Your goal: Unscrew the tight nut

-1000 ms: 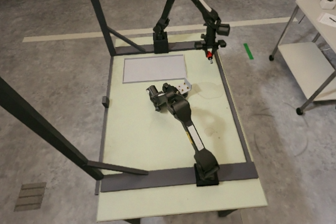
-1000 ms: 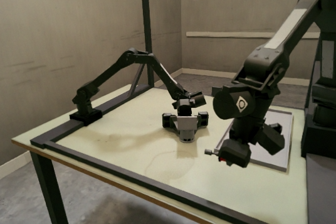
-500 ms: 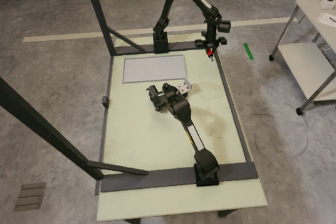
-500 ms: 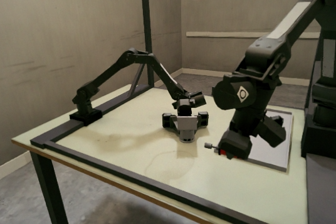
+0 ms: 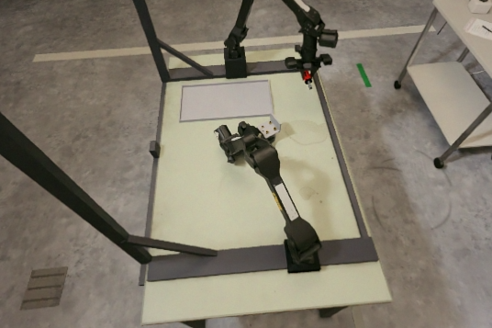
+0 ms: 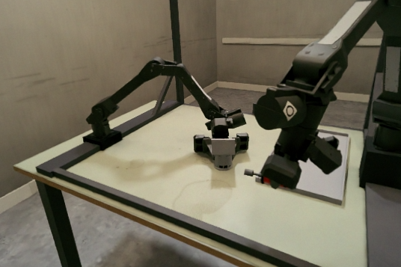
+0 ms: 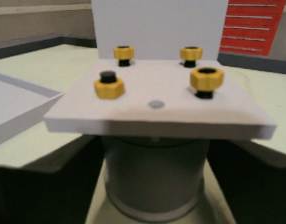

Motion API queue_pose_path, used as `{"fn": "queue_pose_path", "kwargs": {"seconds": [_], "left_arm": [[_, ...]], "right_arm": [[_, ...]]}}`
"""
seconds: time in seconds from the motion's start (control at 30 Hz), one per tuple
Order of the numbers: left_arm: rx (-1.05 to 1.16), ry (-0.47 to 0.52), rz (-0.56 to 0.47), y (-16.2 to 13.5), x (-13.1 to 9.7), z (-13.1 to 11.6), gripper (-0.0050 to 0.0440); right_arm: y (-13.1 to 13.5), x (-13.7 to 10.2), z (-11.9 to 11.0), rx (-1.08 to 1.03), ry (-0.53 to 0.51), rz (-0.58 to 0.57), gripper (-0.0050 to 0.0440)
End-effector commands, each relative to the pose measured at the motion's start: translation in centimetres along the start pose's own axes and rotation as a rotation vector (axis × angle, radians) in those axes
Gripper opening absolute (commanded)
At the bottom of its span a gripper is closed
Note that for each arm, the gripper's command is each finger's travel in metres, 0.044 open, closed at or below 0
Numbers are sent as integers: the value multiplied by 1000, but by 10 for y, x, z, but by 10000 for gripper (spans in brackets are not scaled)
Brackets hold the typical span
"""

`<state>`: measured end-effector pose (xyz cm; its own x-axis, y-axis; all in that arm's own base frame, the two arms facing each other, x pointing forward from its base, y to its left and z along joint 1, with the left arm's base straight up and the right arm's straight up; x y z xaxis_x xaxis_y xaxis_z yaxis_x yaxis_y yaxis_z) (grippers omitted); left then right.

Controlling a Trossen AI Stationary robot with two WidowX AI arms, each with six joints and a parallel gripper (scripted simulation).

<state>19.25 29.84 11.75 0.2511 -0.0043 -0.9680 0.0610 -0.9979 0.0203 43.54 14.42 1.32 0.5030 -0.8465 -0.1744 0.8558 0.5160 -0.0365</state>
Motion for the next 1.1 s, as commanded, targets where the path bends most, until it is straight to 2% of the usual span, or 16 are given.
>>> {"fn": "queue_pose_path", "kwargs": {"seconds": [0.0,0.43,0.6,1.0,1.07], "left_arm": [[11,23,-30,-1,-12,-6,135],[69,150,-297,6,-55,-8,135],[69,150,-297,6,-55,-8,135],[112,282,-560,19,-99,-7,135],[112,282,-560,19,-99,-7,135]], "right_arm": [[4,-3,23,51,-4,8,245],[4,-3,23,51,-4,8,245],[4,-3,23,51,-4,8,245],[4,-3,23,51,-4,8,245],[4,-3,23,51,-4,8,245]]}}
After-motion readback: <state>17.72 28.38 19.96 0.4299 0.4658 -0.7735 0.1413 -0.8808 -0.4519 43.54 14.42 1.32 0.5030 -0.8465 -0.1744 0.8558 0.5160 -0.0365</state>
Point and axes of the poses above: on each arm, the point midway between the two fingers, 35 mm back from their tips, its own x axis out along the fingers, its own y axis across the jaws, z = x × y, the point moved 8 cm from there along -x, back along the fingers, and after that the axes turned 2 degrees about -x, right-handed, at the moved point
